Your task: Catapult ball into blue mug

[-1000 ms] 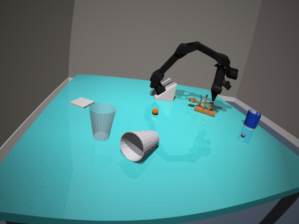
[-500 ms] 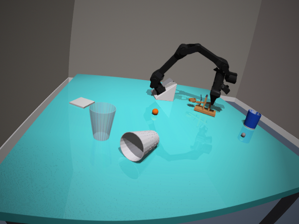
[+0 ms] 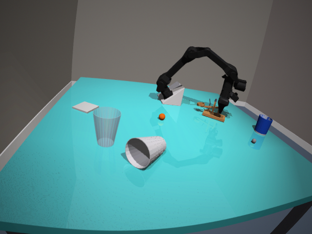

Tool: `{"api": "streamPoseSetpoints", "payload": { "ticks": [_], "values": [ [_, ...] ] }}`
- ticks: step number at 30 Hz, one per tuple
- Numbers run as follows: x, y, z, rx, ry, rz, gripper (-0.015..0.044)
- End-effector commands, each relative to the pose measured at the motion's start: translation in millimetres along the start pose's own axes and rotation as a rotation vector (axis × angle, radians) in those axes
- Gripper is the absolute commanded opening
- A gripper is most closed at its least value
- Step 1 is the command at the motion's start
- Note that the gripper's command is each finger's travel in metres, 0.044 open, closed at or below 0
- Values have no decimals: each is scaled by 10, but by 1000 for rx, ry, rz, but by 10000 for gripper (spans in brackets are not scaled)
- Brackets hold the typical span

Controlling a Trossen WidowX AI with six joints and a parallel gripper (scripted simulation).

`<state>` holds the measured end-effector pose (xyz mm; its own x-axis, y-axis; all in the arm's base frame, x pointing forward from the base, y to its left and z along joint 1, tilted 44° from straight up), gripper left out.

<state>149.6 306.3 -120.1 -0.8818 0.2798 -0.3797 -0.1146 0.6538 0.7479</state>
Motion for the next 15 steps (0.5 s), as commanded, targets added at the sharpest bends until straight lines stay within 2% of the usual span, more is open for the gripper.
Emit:
{"api": "streamPoseSetpoints", "payload": {
  "ticks": [1,8,15],
  "values": [
    [-5,-85,-8,3,4,-3,440],
    [-6,-157,-14,3,4,-3,440],
    [-2,-120,-9,2,0,0,256]
  ]
}}
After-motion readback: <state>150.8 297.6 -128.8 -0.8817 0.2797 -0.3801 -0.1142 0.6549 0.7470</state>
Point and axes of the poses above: the point midway between the two fingers, 35 mm back from their tips, its own y axis back along the fingers, its own x axis across the jaws, z = x × y, the point moved 6 cm from there along y, back along the fingers, and after that the axes turned 1 degree about y, right-handed, at the moved point
